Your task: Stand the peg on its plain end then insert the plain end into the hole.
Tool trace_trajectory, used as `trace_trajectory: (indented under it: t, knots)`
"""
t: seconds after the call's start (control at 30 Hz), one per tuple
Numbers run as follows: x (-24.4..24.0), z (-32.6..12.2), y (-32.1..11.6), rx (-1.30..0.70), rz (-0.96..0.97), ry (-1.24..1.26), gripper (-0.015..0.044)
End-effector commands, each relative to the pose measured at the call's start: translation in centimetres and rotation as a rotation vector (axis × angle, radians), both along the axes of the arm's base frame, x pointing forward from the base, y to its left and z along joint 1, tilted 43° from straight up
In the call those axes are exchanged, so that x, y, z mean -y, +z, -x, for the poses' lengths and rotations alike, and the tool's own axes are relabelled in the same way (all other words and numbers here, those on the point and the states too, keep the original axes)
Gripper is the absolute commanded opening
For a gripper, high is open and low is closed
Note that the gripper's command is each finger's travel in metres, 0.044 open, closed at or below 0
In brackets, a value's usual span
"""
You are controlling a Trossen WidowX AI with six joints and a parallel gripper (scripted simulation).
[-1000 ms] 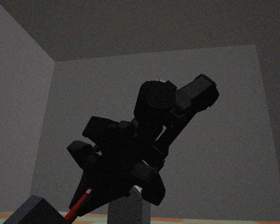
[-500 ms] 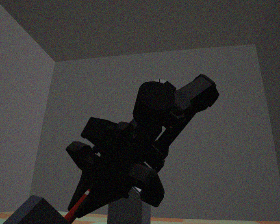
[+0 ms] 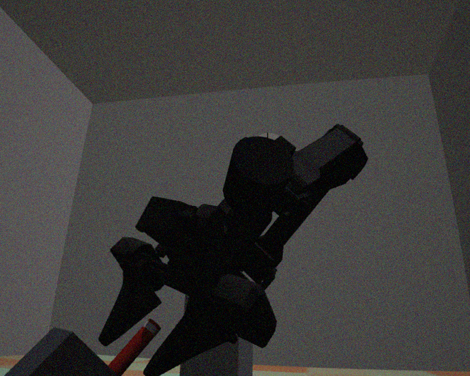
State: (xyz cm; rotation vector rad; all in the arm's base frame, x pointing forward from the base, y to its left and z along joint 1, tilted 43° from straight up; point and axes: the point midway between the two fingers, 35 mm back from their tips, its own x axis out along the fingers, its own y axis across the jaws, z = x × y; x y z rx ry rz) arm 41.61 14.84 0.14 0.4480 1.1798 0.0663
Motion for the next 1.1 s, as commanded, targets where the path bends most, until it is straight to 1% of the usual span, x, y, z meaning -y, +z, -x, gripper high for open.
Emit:
trace_trajectory:
  t: [0.0, 0.03, 1.07]
  knots:
    - [0.1, 0.1, 0.2, 0.000, 0.001, -0.001, 0.0420]
    - [0.1, 0.1, 0.3, 0.000, 0.001, -0.001, 0.0440]
    - [1.4, 1.6, 4.8, 0.007, 0.001, -0.007, 0.0440]
